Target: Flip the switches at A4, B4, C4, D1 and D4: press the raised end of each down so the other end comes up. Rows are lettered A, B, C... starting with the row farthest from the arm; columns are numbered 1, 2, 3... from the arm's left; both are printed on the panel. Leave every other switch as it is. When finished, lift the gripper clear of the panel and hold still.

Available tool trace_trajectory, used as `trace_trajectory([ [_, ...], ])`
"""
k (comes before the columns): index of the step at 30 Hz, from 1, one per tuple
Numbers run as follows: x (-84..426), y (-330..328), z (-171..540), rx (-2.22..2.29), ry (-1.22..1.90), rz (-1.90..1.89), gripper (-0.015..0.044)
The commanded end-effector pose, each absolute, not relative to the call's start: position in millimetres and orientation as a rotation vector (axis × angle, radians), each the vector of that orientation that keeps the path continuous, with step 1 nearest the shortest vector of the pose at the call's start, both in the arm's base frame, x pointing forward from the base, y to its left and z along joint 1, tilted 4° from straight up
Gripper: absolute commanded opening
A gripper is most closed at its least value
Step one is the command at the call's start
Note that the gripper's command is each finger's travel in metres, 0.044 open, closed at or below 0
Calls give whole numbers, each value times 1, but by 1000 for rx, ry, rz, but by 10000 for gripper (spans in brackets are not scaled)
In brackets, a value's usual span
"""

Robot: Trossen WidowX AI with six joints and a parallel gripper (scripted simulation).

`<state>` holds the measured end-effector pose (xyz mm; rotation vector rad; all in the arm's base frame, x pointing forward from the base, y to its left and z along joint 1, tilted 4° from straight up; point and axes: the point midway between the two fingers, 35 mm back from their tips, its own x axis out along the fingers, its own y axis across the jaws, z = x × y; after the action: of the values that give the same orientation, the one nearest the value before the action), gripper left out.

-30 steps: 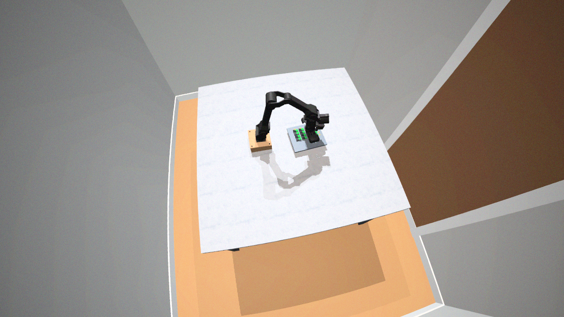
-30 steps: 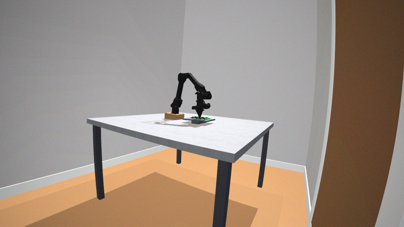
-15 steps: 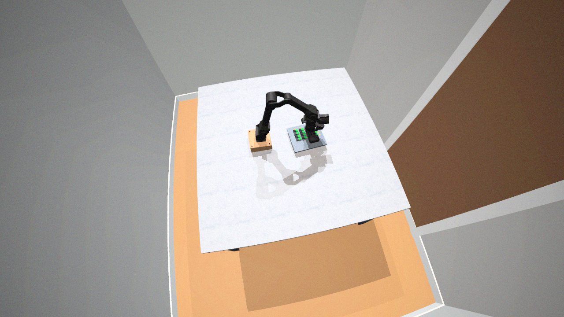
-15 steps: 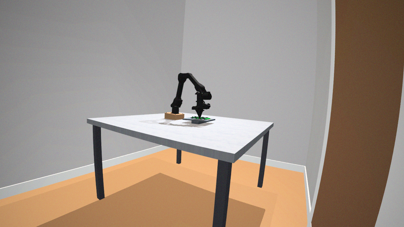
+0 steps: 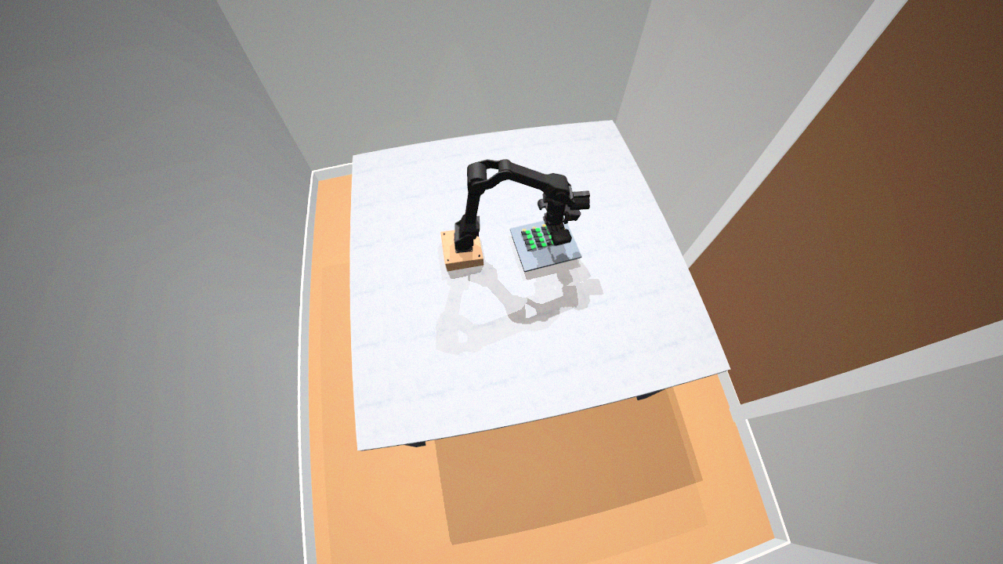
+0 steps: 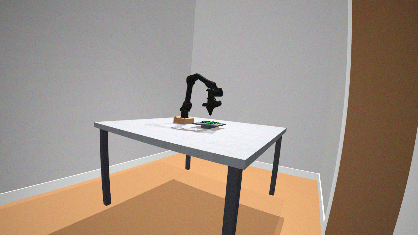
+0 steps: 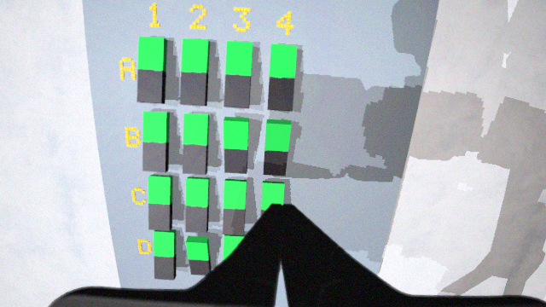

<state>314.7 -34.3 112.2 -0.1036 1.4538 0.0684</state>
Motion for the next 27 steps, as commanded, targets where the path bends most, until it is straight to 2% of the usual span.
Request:
trace_trajectory([
  [1, 311, -35, 119, -106, 1462, 66, 0],
  [7, 273, -39, 114, -106, 1465, 66, 0],
  [14, 276, -40, 81, -105, 1441, 67, 0],
  [27, 277, -40, 68, -105, 1439, 67, 0],
])
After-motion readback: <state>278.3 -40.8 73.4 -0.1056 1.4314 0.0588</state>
